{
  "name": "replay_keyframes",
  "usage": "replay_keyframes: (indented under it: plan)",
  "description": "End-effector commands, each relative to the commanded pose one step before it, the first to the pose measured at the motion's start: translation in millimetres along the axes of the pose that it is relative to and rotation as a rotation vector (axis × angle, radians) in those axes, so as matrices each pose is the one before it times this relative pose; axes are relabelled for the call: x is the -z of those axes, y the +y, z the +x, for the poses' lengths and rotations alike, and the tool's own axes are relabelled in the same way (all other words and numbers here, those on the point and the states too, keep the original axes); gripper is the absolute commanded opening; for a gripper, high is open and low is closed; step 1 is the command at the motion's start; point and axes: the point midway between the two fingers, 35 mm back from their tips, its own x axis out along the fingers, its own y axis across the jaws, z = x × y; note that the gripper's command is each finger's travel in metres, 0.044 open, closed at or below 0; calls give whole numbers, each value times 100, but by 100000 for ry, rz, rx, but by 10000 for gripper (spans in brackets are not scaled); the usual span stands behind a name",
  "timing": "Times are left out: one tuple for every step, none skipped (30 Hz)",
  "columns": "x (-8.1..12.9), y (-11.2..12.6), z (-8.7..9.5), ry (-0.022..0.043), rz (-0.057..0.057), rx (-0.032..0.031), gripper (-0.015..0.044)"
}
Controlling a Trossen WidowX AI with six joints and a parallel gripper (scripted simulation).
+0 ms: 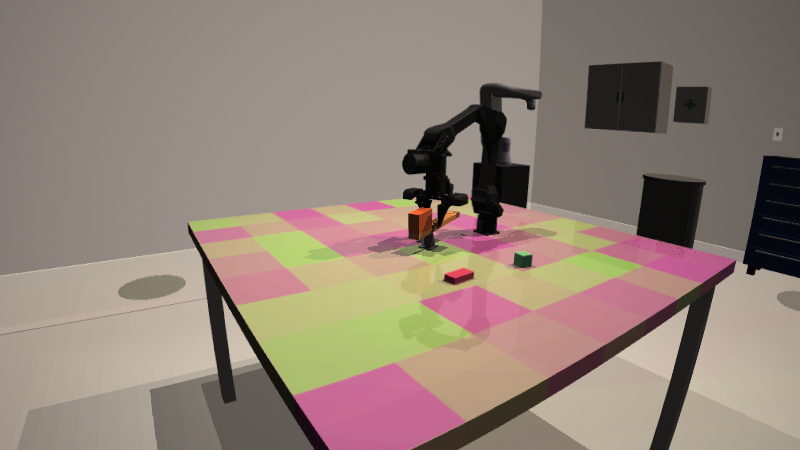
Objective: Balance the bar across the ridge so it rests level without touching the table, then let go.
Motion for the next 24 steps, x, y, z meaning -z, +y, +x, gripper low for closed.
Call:
replay_keyframes:
  plan:
    - [51,-9,58,157,431,91,0]
    - [1,1,17,0,0,0,0]
    - [0,0,0,0,0,0,0]
    - [1,0,8,0,0,0,0]
    - [1,0,8,0,0,0,0]
    - [1,1,17,0,0,0,0]
    - [0,0,0,0,0,0,0]
    - [0,-1,8,0,0,0,0]
    - [0,-1,8,0,0,0,0]
    - [1,2,17,0,0,0,0]
    - [0,0,0,0,0,0,0]
    - [0,-1,8,0,0,0,0]
    - [0,-1,8,0,0,0,0]
    - [1,2,17,0,0,0,0]
    - [0,0,0,0,0,0,0]
    - [0,-1,8,0,0,0,0]
    - [0,-1,8,0,0,0,0]
    - [1,1,17,0,0,0,0]
    - [0,0,0,0,0,0,0]
    - [0,0,8,0,0,0,0]
    - [0,0,8,0,0,0,0]
    - [1,-2,17,0,0,0,0]
    - [0,0,0,0,0,0,0]
    - [0,0,8,0,0,0,0]
